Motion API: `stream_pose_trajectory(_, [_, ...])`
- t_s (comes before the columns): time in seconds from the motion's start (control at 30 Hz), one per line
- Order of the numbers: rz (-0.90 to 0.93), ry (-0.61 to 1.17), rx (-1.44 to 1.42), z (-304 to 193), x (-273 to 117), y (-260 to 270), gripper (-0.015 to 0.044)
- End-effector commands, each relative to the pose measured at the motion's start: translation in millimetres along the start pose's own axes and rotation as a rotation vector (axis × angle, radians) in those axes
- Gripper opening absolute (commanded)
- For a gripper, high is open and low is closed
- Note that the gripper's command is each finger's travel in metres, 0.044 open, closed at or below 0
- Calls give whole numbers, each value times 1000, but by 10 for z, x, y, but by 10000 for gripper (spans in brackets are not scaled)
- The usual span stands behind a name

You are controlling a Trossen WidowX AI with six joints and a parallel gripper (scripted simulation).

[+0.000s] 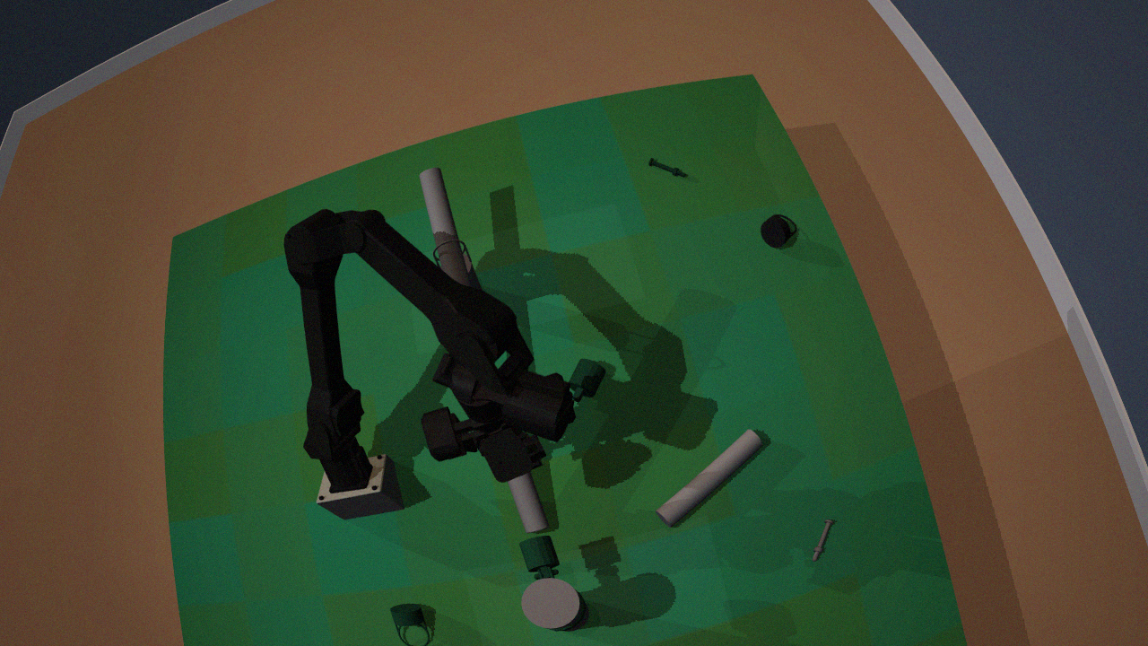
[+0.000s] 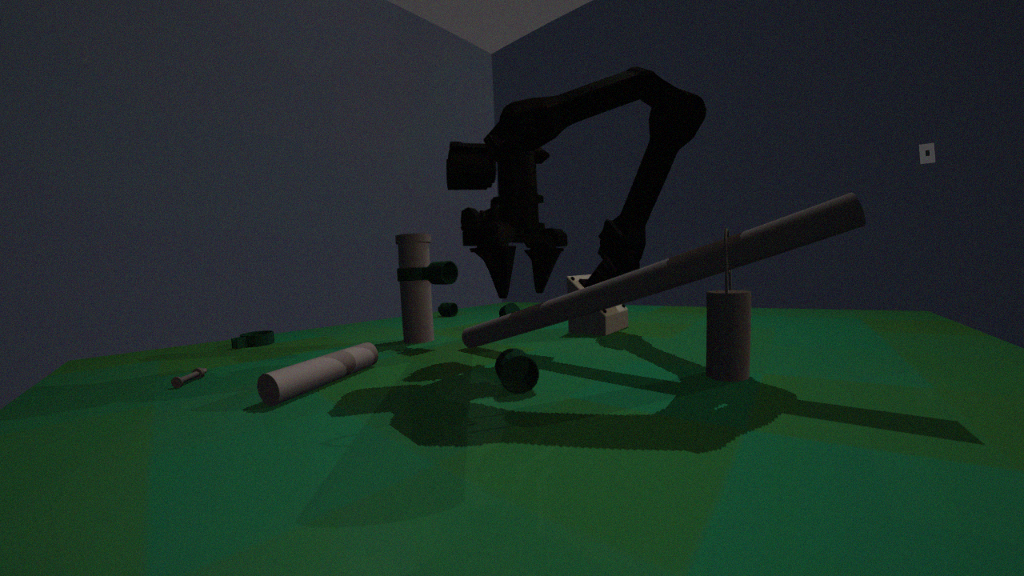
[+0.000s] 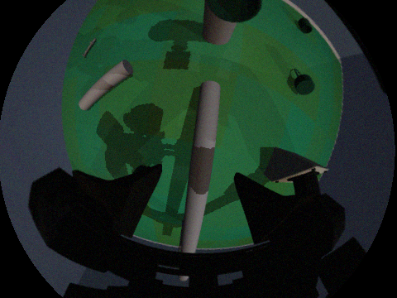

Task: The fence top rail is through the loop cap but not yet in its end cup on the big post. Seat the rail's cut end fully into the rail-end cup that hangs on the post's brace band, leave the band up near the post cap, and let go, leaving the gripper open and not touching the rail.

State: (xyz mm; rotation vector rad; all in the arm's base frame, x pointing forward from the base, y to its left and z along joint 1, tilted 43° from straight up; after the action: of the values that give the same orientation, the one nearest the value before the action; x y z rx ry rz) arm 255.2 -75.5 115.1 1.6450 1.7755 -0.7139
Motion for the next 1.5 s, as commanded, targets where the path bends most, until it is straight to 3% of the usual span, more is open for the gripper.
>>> stream_pose_trajectory(0.0, [0, 4, 7, 5, 48, -9, 440])
stream_pose_trajectory(1.23, [1, 7, 6, -2, 618, -13, 440])
stream_pose_trajectory(1.47, [1, 7, 6, -2, 618, -13, 256])
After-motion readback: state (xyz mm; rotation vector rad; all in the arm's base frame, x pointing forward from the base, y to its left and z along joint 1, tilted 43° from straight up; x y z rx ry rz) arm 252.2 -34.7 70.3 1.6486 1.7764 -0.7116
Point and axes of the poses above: the point midway between the two fingers, 35 mm back from their tips, its own x axis out along the fingers, its own y axis across the jaws, z = x × y, the point moved 10 cm from there along -x, back along the fingers, and after that the axes turned 3 degrees about x, right-handed, at the moved point
